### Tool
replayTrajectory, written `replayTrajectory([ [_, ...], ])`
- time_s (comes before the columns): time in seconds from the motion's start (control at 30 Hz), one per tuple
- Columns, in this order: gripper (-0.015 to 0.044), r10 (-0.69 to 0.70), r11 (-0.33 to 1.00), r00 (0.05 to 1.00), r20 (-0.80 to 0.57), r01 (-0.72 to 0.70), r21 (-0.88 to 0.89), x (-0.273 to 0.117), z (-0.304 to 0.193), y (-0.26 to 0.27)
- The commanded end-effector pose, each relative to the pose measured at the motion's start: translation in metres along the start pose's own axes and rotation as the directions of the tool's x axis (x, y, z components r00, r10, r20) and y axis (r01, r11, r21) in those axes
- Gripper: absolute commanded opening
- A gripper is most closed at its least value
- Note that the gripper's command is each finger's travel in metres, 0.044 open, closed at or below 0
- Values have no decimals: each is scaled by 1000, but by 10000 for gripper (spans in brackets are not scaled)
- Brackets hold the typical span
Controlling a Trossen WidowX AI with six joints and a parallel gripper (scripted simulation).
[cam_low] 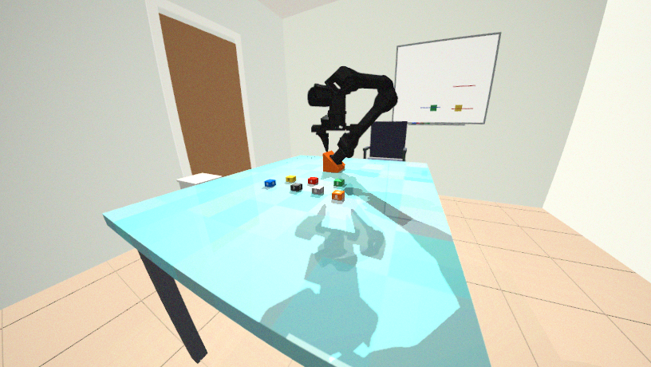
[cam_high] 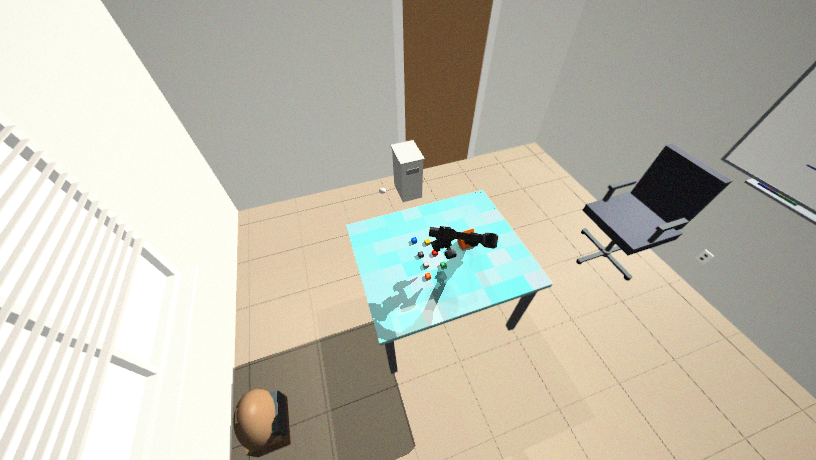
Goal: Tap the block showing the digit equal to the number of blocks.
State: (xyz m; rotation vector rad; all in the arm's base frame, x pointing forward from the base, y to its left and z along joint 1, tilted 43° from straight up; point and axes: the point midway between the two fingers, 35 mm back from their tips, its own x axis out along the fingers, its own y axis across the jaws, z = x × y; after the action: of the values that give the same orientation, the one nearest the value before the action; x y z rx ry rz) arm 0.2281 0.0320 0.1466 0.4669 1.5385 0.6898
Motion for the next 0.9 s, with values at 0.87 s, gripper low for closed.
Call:
replayTrajectory([
  [0.87,400,5,1000,1000,3,-5,0,-1,122,45],
])
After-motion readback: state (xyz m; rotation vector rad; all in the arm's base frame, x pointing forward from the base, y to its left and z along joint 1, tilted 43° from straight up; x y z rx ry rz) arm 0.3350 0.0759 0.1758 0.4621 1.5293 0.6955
